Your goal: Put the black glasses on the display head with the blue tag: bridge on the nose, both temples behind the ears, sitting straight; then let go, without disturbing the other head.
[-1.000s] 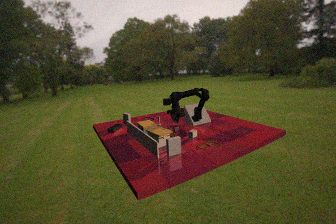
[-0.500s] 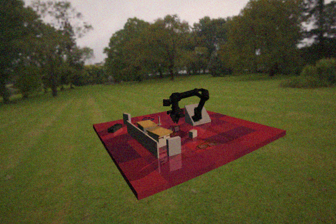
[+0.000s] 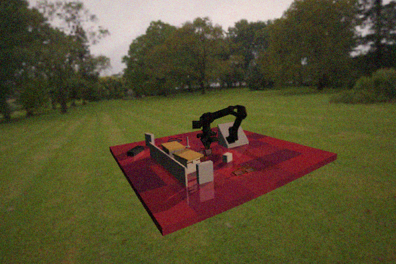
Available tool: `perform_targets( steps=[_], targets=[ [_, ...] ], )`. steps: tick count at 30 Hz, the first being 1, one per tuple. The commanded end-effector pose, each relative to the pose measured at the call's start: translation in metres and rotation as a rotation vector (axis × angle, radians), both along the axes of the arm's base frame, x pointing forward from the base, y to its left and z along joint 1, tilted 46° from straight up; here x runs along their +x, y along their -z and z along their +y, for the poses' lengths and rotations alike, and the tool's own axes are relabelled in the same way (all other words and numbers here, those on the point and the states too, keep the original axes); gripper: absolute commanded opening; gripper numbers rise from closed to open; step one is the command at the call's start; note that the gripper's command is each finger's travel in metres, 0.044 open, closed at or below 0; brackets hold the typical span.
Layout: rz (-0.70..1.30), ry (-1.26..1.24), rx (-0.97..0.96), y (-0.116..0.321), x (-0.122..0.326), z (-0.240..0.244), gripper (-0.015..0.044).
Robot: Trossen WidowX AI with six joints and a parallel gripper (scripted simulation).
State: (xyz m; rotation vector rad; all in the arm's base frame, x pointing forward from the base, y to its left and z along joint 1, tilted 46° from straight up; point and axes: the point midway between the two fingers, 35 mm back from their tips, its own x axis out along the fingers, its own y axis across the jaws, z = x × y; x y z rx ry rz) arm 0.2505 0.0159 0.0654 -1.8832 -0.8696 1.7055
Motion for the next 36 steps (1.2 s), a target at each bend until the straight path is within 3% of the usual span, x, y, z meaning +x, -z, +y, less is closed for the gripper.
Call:
perform_targets(
  steps=[1, 16, 36],
  targets=[
    [0.008, 0.002, 0.006, 0.006, -0.001, 0.006, 0.014],
    [0.007, 0.001, 0.009, 0.019, -0.002, 0.021, 0.014],
    [0.0, -0.002, 0.004, 0.016, -0.001, 0.018, 0.0007]
  ],
)
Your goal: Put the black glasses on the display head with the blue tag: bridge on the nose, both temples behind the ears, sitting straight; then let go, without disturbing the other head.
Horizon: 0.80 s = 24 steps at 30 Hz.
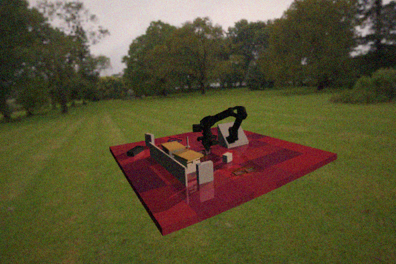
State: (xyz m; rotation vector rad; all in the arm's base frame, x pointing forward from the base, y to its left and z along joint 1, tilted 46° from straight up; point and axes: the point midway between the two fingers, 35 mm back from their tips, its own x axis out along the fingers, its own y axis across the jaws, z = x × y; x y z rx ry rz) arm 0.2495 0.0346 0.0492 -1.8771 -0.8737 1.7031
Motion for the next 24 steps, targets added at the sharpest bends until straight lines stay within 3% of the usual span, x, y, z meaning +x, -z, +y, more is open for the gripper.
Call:
perform_targets(
  steps=[1, 9, 24],
  targets=[
    [-0.002, -0.001, -0.002, 0.0, 0.0, 0.0, 0.0],
    [-0.001, 0.0, -0.004, -0.005, 0.001, -0.007, 0.0],
    [0.006, 0.003, -0.004, -0.056, 0.002, -0.061, 0.0]
  ],
)
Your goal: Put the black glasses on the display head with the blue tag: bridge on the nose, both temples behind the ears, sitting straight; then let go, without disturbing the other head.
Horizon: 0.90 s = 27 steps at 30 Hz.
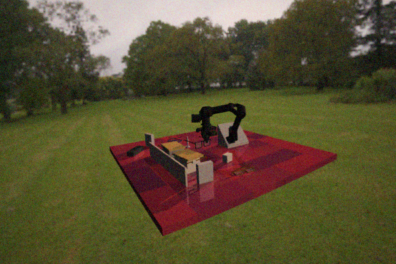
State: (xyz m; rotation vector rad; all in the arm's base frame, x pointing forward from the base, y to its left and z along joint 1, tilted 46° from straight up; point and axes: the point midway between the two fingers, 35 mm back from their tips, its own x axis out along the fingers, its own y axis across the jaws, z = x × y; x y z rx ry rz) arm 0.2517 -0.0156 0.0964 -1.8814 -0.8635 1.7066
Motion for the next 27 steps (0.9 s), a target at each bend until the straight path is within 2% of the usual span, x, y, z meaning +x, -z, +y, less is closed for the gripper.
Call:
perform_targets(
  steps=[1, 9, 27],
  targets=[
    [0.006, -0.002, 0.004, -0.012, -0.001, -0.014, 0.0],
    [-0.013, -0.012, -0.014, -0.025, -0.003, -0.019, 0.0],
    [-0.223, -0.101, -0.237, -0.074, -0.023, -0.006, 0.0]
  ],
)
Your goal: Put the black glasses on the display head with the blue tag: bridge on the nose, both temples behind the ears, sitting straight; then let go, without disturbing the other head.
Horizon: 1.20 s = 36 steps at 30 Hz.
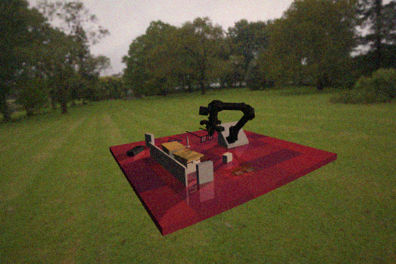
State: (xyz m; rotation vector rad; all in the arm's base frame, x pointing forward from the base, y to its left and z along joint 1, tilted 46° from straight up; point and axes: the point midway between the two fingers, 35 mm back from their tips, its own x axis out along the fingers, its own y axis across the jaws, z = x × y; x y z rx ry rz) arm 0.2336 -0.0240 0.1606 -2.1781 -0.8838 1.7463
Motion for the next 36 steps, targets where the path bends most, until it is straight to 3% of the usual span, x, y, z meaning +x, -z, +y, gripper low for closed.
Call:
perform_targets(
  steps=[1, 36],
  targets=[
    [-0.059, -0.021, -0.057, -0.012, -0.006, 0.003, 0.0],
    [-0.515, -0.104, -0.459, -0.086, -0.075, 0.028, 0.0]
  ],
)
